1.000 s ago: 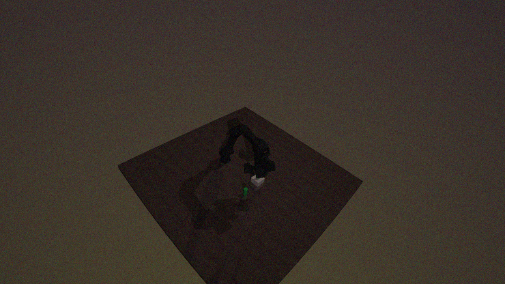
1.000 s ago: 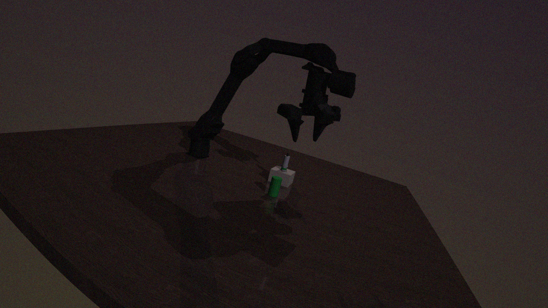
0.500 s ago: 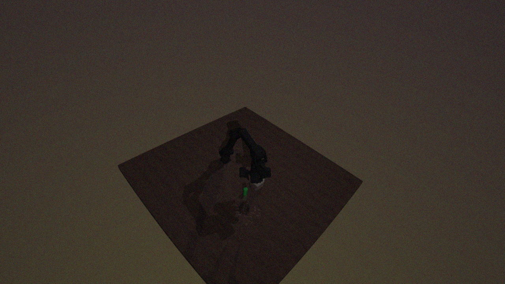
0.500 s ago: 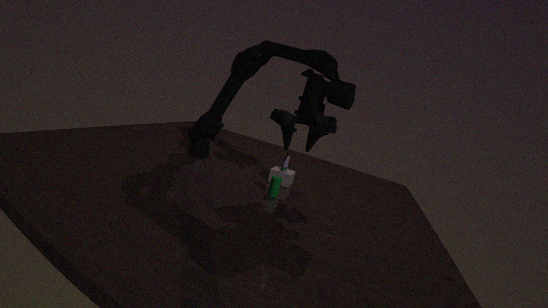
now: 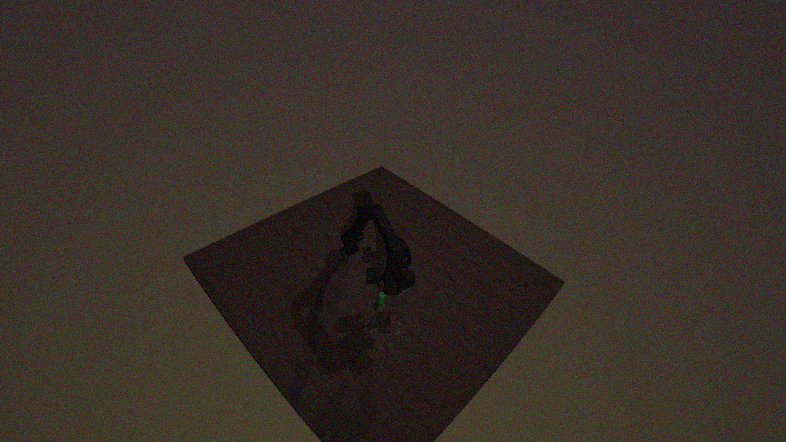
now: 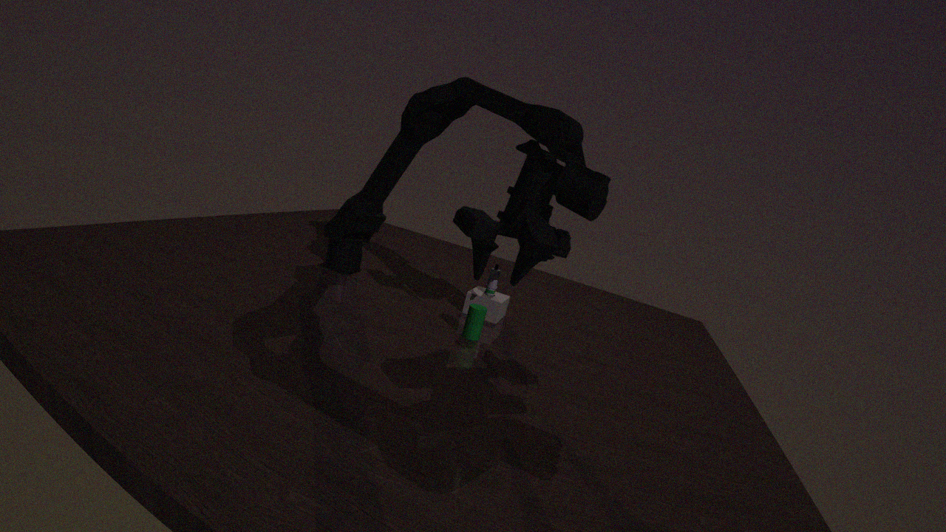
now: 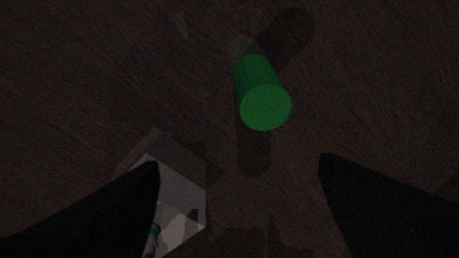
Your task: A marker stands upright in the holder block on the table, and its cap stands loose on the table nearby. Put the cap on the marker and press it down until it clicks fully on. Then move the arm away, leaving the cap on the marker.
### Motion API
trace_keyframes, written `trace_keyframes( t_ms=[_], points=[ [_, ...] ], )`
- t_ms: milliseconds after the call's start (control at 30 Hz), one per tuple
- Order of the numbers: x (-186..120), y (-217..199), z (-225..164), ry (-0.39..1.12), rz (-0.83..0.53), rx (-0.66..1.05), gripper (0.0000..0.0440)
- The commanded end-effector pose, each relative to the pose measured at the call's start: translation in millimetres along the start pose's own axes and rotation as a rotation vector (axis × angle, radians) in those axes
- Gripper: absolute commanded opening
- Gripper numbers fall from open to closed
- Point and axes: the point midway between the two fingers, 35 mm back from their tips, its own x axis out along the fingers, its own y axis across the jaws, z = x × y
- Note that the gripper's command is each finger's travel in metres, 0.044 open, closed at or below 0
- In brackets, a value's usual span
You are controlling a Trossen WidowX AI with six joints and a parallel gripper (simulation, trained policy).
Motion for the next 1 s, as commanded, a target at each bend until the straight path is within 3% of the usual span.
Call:
trace_keyframes(
  t_ms=[0,700,867,967],
  points=[
    [11.5,-6.1,3.3,0.015,-0.019,-0.007,0.0317],
    [70.0,-17.8,10.7,0.057,-0.051,-0.086,0.0275],
    [75.8,-18.9,9.9,0.048,-0.061,-0.110,0.0230],
    [73.7,-18.9,10.8,0.027,-0.066,-0.120,0.0159]
  ],
)
